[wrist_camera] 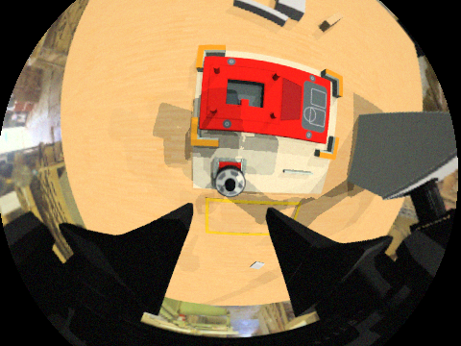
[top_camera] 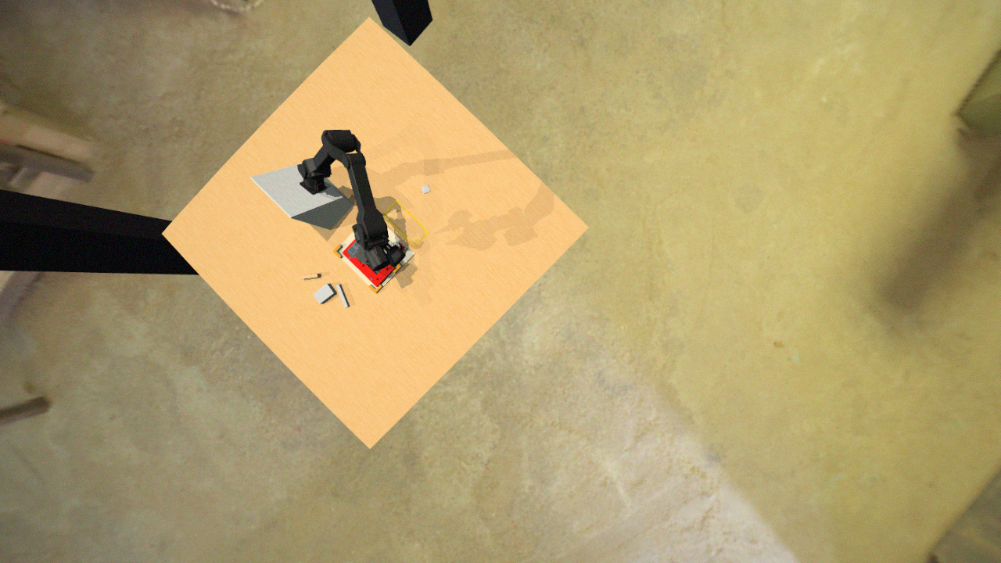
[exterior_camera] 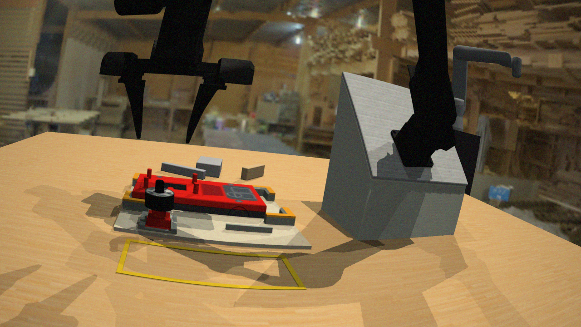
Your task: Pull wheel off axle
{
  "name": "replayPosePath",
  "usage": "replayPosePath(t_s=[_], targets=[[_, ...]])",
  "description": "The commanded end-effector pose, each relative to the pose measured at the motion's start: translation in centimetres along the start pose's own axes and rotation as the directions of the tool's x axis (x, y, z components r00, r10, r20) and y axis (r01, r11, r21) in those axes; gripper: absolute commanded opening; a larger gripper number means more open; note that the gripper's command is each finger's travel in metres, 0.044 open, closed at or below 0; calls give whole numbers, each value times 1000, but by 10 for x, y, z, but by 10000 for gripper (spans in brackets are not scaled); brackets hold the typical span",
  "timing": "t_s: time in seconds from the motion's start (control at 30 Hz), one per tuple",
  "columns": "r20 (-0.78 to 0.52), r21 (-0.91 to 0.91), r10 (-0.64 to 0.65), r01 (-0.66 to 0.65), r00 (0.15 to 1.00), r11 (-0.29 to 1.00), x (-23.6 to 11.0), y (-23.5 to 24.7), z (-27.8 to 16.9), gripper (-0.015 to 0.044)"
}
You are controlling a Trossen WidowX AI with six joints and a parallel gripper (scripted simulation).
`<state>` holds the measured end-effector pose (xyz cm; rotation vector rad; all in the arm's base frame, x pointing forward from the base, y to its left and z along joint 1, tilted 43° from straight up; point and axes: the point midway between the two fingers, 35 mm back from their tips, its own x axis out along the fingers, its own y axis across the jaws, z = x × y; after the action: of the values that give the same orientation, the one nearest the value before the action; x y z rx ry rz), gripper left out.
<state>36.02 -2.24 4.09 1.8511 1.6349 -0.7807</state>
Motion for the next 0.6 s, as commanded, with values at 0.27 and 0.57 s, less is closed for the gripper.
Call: replayPosePath(t_s=[0.27, 0.57], targets=[[0, 7, -3, 3, 1000, 1000, 64, 1, 0, 300], [3, -4, -9, 9, 1000, 1000, 71, -2, -3, 221]])
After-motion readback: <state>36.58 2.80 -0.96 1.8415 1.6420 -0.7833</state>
